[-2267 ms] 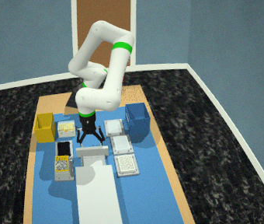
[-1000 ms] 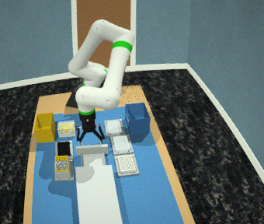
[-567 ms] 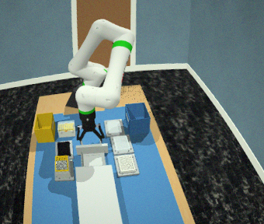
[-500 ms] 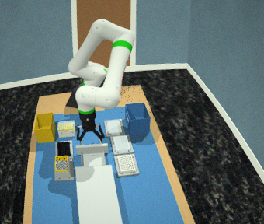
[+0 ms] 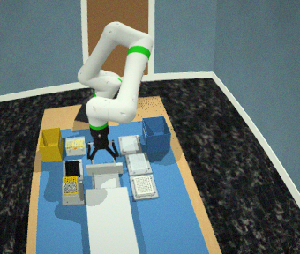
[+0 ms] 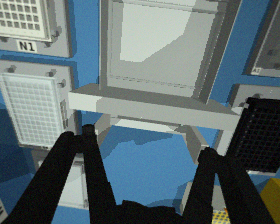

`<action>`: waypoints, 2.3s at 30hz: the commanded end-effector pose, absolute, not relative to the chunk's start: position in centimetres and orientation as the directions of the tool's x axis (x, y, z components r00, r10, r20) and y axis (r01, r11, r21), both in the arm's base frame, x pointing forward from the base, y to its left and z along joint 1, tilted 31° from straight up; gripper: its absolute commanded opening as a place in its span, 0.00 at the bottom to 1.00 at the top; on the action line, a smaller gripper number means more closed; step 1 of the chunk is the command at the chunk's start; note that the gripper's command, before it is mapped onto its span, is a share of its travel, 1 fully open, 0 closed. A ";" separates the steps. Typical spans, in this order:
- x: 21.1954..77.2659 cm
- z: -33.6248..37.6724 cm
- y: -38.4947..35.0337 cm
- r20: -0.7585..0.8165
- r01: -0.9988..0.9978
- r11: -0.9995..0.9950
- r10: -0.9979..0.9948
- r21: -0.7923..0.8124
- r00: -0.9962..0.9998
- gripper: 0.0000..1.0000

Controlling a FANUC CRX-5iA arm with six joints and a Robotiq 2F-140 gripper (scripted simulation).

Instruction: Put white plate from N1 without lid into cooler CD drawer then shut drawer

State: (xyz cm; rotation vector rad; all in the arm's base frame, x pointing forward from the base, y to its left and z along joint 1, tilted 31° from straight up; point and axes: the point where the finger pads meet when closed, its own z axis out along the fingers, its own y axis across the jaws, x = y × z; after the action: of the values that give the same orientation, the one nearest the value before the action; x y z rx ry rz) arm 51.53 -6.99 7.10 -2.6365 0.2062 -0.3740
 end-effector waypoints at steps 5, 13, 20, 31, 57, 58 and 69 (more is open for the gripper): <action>51.5 7.1 -7.0 0.226 -0.081 -0.880 -0.208 -0.468 0.952 0.00; 51.5 7.1 -7.0 0.226 -0.081 -0.880 -0.208 -0.468 0.952 0.87; 51.5 7.1 -7.0 0.226 -0.081 -0.880 -0.208 -0.468 0.952 0.87; 51.5 7.2 -7.1 0.226 -0.081 -0.880 -0.208 -0.468 0.952 0.87; 50.6 9.8 -8.4 0.226 -0.081 -0.880 -0.208 -0.468 0.952 0.87; 50.5 10.0 -8.4 0.226 -0.081 -0.880 -0.208 -0.468 0.952 0.87; 50.2 11.0 -8.9 0.226 -0.081 -0.880 -0.208 -0.468 0.952 0.87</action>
State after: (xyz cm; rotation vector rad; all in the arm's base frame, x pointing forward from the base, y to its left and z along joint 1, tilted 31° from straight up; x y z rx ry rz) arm 50.23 -8.83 10.79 -2.6364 0.2061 -0.3734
